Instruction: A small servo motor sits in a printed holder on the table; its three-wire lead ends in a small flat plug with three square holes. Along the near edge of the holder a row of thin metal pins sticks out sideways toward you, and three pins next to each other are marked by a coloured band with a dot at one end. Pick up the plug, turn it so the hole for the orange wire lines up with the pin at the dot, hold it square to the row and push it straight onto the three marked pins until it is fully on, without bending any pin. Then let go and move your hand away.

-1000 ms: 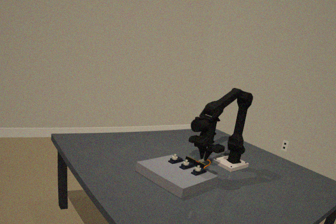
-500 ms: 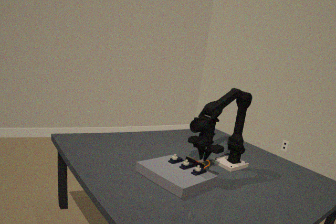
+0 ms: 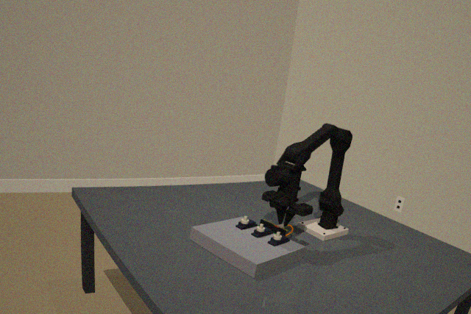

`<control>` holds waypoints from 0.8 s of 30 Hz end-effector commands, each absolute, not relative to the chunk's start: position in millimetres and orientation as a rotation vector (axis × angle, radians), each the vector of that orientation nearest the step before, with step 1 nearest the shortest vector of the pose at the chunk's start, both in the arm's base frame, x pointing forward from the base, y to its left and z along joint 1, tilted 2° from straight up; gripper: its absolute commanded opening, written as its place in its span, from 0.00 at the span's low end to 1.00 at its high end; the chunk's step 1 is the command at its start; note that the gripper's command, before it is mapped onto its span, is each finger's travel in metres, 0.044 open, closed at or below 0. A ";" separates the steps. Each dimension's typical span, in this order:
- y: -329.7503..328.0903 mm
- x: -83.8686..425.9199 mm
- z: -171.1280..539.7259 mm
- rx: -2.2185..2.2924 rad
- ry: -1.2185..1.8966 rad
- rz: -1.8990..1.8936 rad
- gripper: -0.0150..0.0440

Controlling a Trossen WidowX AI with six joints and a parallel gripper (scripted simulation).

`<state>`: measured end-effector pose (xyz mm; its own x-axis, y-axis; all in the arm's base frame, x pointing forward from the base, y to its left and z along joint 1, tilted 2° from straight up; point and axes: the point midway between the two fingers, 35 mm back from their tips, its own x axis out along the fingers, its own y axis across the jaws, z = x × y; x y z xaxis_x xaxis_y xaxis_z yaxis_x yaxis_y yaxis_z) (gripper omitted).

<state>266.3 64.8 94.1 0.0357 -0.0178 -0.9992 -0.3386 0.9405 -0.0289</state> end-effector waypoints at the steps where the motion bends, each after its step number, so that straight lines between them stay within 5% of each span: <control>1: 68.4 272.1 96.9 -0.281 1.507 0.253 0.25; 4: 68.4 272.7 97.3 -0.281 1.507 0.253 0.25; 21: 65.1 266.6 151.5 -0.281 1.508 0.253 1.00; 24: 65.1 266.6 151.5 -0.281 1.508 0.253 1.00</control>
